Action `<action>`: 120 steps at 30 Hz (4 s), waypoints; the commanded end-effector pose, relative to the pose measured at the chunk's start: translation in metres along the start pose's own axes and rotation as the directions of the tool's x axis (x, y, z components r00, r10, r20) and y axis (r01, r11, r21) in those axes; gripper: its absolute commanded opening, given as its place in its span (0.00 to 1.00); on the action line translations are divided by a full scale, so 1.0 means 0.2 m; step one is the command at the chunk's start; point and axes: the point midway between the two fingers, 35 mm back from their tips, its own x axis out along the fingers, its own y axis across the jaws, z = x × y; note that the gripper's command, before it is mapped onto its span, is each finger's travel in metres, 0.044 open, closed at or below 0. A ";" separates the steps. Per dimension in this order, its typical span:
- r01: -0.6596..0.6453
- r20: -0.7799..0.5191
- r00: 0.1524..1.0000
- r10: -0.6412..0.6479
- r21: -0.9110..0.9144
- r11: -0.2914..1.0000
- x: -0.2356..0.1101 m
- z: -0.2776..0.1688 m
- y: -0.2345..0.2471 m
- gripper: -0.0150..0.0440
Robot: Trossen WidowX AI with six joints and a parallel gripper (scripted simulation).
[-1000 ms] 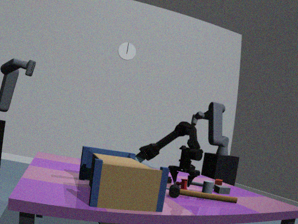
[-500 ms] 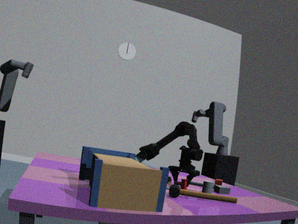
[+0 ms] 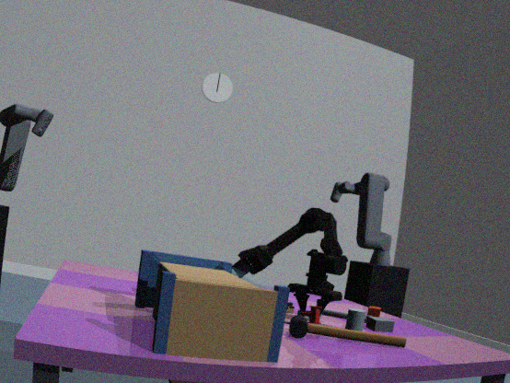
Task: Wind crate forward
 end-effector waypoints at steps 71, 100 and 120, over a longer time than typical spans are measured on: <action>-0.013 -0.002 1.000 0.013 0.012 1.000 -0.77 -0.01 0.00 0.25; 0.099 -0.113 0.993 0.018 0.926 0.363 -0.90 -1.00 0.51 0.25; 0.091 -0.079 0.996 0.046 0.850 -0.519 -0.92 -1.46 1.27 0.25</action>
